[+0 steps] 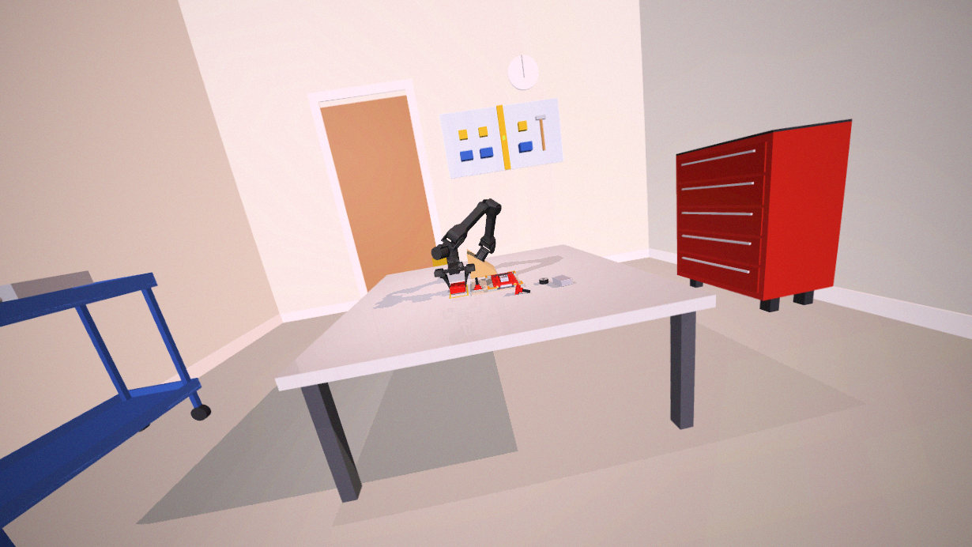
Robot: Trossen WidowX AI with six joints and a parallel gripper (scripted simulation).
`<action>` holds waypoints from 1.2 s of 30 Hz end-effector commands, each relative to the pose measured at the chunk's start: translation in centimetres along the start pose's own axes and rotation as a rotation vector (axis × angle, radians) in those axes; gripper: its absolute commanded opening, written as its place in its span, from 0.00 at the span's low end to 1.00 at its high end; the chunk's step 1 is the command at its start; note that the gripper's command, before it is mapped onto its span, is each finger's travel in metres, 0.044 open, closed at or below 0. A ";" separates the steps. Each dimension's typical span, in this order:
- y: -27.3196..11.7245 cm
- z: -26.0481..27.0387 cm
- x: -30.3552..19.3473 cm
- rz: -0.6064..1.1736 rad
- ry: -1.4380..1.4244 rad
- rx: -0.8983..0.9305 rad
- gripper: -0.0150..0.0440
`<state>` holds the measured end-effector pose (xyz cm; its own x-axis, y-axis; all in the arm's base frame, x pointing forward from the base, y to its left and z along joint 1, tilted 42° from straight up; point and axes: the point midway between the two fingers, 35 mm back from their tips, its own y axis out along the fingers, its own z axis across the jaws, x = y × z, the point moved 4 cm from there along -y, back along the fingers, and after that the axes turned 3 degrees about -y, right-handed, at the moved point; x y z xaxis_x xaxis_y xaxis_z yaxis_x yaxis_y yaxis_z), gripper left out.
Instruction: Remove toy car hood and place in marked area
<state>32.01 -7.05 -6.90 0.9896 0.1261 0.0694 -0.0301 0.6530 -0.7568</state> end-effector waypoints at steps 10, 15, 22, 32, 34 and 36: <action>0.3 0.0 0.0 0.002 0.001 0.001 0.39; 0.3 0.0 0.0 0.002 0.001 0.001 0.61; 0.3 0.0 0.0 0.002 0.001 0.001 0.92; -6.2 -0.2 0.1 0.010 0.001 0.008 1.00; -7.0 -0.2 0.1 0.010 0.001 0.010 1.00; -7.0 -0.2 0.1 0.010 0.001 0.010 1.00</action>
<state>32.30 -11.43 -2.40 0.9909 0.1181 0.0638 -0.0303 0.6598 -0.7508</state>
